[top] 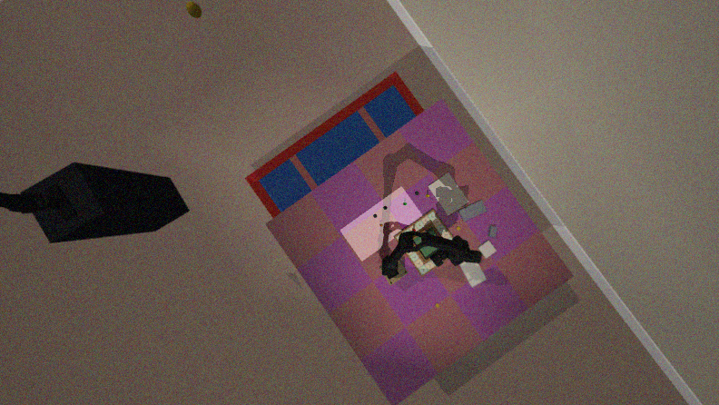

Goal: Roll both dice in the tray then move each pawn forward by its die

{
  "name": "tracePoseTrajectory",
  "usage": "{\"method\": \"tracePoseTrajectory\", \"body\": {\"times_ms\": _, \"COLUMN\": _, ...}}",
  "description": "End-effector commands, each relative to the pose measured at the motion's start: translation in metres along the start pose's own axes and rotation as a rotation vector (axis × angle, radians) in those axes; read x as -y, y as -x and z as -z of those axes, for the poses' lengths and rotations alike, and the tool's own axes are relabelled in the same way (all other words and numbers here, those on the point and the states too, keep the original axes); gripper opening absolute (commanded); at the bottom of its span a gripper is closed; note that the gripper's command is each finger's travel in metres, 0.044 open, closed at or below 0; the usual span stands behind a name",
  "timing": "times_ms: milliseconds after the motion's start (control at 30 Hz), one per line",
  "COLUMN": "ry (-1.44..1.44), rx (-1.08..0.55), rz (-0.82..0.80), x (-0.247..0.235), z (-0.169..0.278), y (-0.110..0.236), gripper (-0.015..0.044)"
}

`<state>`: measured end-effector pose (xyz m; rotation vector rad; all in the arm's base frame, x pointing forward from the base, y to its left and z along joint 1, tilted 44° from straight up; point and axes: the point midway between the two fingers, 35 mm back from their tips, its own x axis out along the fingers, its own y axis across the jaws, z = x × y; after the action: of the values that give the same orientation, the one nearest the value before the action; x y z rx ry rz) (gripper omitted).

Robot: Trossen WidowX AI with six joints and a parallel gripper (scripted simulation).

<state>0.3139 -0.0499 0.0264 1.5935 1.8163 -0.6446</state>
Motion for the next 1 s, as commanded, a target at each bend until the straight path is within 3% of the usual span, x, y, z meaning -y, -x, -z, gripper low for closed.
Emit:
{"method": "tracePoseTrajectory", "body": {"times_ms": 0, "ry": -0.050, "rx": -0.006, "rz": -0.004, "x": 0.000, "z": 0.009, "y": -0.003, "gripper": 0.0000}}
{"method": "tracePoseTrajectory", "body": {"times_ms": 167, "ry": -0.048, "rx": 0.040, "rz": 0.018, "x": 0.001, "z": 0.009, "y": -0.005, "gripper": 0.0000}}
{"method": "tracePoseTrajectory", "body": {"times_ms": 567, "ry": -0.040, "rx": 0.433, "rz": 0.106, "x": 0.008, "z": 0.004, "y": -0.016, "gripper": 0.0000}}
{"method": "tracePoseTrajectory", "body": {"times_ms": 967, "ry": -0.048, "rx": 0.822, "rz": 0.027, "x": 0.006, "z": 0.002, "y": -0.017, "gripper": 0.0000}}
